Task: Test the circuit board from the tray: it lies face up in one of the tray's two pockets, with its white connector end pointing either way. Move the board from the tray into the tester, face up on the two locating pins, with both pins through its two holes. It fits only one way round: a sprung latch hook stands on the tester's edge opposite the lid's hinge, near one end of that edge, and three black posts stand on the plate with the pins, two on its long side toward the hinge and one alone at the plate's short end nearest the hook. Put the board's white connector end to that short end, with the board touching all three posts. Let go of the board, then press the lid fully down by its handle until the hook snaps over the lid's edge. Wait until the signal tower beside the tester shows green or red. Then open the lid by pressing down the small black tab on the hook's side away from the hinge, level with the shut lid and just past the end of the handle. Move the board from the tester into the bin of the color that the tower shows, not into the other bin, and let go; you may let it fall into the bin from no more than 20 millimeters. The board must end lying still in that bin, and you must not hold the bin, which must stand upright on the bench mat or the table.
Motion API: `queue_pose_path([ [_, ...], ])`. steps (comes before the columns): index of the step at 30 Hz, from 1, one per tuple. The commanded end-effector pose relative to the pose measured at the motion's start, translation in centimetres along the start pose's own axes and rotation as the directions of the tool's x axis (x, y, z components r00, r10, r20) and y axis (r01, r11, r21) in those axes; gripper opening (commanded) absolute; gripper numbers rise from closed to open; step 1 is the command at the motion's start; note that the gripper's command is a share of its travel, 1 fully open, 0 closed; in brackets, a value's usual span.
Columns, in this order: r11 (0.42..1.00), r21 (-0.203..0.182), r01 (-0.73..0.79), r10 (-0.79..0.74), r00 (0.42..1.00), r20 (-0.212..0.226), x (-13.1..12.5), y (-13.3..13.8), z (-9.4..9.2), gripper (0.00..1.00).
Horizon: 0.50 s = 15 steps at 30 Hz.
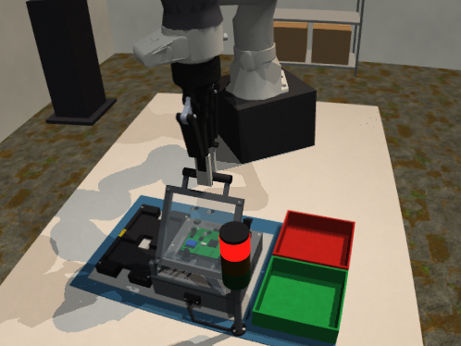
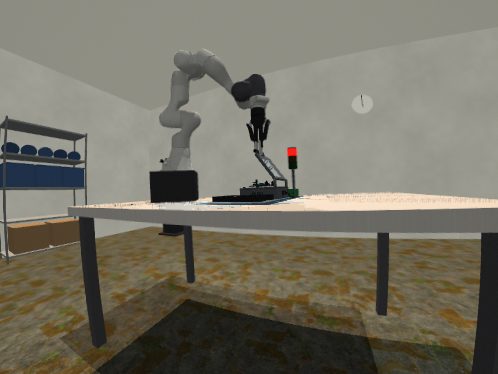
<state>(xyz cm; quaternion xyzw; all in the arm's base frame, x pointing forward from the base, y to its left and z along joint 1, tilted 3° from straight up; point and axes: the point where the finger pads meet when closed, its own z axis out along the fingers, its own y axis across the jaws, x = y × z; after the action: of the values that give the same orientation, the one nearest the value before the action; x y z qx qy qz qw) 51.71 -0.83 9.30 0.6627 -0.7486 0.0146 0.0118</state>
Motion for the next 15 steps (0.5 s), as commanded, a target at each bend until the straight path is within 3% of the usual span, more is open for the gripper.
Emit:
queue_pose_path([
  [1,1.0,0.028,0.008,-0.008,1.0,-0.004,-0.02,-1.46,-1.1,0.0],
  [15,1.0,0.028,0.008,-0.008,1.0,-0.004,-0.02,-1.57,-1.18,0.0],
])
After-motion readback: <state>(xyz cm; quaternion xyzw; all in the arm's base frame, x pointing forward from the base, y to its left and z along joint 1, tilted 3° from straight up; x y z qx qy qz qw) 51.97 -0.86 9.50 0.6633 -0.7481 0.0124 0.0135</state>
